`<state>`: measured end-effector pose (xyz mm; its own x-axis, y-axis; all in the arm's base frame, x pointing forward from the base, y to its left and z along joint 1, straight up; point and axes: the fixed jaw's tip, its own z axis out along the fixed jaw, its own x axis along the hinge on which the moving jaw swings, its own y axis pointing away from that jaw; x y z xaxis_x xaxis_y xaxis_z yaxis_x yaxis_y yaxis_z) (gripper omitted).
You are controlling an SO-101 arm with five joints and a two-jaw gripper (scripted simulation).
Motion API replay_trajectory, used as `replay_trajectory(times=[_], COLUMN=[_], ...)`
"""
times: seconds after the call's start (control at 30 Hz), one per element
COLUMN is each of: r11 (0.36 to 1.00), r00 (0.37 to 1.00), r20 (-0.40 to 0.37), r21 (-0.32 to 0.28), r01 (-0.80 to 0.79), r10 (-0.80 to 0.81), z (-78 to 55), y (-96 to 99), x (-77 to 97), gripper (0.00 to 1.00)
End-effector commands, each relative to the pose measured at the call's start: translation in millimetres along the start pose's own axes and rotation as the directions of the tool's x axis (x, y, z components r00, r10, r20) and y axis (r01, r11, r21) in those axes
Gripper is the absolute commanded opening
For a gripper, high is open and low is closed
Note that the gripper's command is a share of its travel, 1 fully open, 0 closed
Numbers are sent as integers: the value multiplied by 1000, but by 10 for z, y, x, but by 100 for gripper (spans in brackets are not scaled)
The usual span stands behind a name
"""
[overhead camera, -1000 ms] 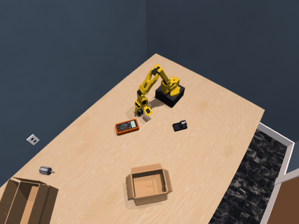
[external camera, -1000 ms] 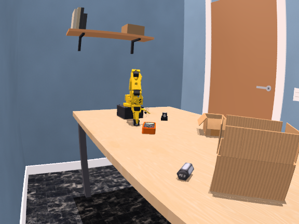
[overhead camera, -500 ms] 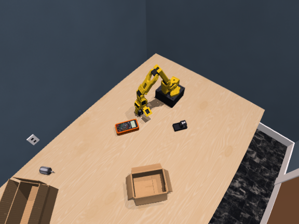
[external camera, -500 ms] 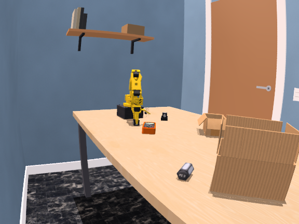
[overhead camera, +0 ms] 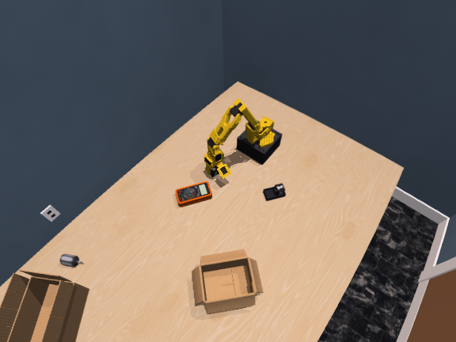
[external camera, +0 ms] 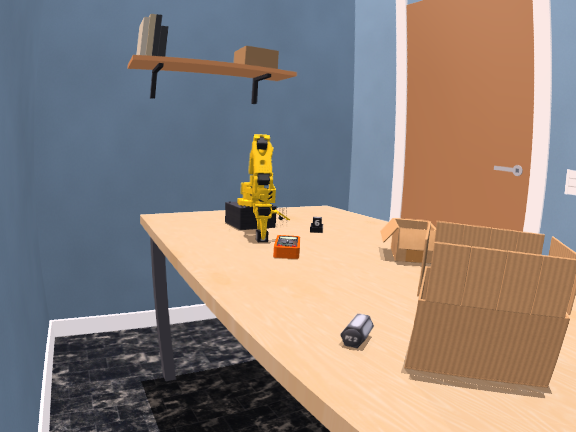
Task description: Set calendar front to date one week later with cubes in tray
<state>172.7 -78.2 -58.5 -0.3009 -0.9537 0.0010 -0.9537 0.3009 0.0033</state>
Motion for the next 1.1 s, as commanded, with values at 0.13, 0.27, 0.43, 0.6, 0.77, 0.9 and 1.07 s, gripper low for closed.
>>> replay_trajectory(times=[0.13, 0.27, 0.43, 0.6, 0.77, 0.9, 1.07], r11=[1000, 1000, 1000, 1000, 1000, 1000, 1000], r00=[1000, 1000, 1000, 1000, 1000, 1000, 1000], r20=[3, 3, 3, 3, 3, 3, 3], r21=[-16, -16, -16, -16, -16, -16, -16], r01=[0, 0, 0, 0, 0, 0, 0], r10=[0, 0, 0, 0, 0, 0, 0], z=[16, 16, 16, 16, 16, 16, 16], y=[16, 16, 16, 16, 16, 16, 16], x=[5, 5, 5, 5, 5, 5, 5], gripper=[21, 21, 19, 13, 9, 4, 1])
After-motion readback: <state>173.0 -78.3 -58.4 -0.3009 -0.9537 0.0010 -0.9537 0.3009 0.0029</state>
